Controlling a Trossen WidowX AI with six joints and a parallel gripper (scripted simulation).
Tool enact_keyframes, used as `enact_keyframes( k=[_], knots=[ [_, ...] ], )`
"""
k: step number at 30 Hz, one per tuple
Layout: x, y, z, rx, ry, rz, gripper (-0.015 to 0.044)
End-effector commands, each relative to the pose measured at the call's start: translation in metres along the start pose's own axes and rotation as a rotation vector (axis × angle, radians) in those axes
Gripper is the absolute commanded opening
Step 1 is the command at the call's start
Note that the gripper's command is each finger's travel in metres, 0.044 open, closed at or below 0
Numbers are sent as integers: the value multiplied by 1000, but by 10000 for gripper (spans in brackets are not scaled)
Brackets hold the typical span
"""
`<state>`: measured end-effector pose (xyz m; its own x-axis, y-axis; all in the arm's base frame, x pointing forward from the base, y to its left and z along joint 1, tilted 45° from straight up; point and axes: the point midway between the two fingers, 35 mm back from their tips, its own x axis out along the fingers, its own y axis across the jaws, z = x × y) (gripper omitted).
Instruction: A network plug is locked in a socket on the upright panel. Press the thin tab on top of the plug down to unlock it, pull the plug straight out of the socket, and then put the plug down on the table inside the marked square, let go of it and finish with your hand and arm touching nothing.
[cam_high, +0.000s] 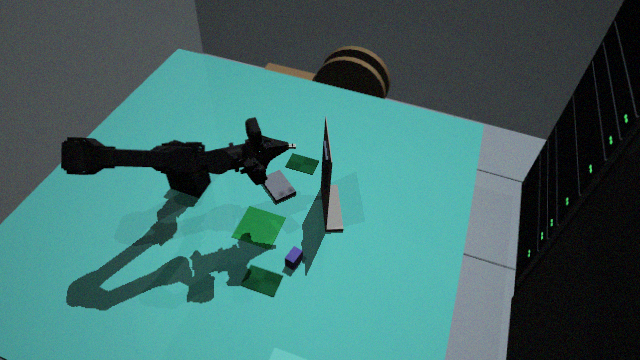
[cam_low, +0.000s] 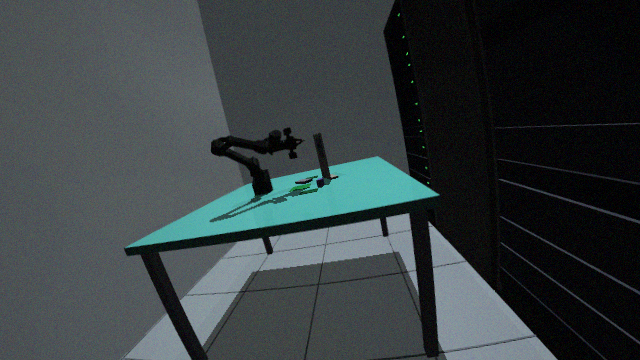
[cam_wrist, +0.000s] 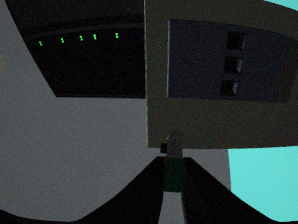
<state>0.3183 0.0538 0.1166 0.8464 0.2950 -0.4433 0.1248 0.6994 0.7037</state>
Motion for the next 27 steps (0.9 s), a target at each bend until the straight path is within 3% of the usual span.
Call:
enact_keyframes(
  k=[1, 27],
  knots=[
    [0, -4, 1, 27, -15, -32, 0],
    [-19, -111, 11, 368, -398, -580, 0]
  ],
)
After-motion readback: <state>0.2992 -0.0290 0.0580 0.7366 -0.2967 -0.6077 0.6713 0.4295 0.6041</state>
